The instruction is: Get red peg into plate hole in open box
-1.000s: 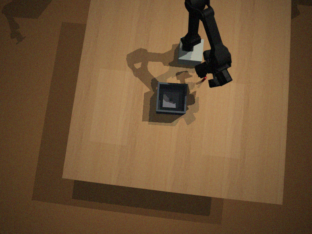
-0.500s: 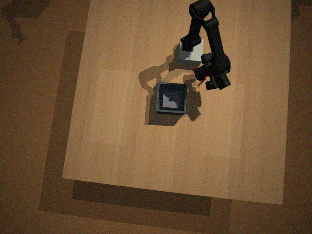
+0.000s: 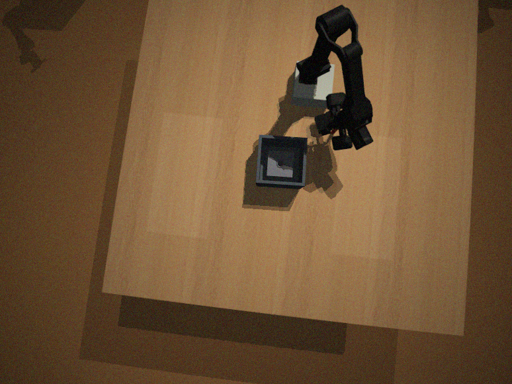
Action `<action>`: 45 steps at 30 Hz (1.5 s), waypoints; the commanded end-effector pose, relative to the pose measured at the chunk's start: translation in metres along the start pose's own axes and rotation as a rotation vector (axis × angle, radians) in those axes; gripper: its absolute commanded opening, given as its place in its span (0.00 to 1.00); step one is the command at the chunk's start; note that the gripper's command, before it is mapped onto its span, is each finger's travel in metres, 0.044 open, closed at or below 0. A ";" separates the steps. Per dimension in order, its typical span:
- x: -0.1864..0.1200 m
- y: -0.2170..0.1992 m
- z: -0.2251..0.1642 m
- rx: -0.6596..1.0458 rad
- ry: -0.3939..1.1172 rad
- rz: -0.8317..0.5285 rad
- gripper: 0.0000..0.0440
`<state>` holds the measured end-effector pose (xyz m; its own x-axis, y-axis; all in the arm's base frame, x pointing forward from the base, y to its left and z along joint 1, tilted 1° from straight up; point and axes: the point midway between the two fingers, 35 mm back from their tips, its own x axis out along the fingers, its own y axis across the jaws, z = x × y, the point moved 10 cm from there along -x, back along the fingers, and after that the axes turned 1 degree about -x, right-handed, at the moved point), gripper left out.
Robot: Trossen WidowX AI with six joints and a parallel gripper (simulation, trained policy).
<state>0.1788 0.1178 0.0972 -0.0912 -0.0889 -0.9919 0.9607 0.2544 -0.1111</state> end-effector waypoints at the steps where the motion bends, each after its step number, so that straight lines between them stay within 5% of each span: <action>1: 0.011 0.002 -0.001 0.012 -0.011 0.002 0.83; 16: 0.033 0.017 -0.011 -0.050 0.018 0.035 0.01; 45: -0.048 0.040 0.001 0.012 0.087 0.292 0.00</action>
<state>0.2166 0.1329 0.1259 0.1280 0.0541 -0.9903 0.9596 0.2456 0.1375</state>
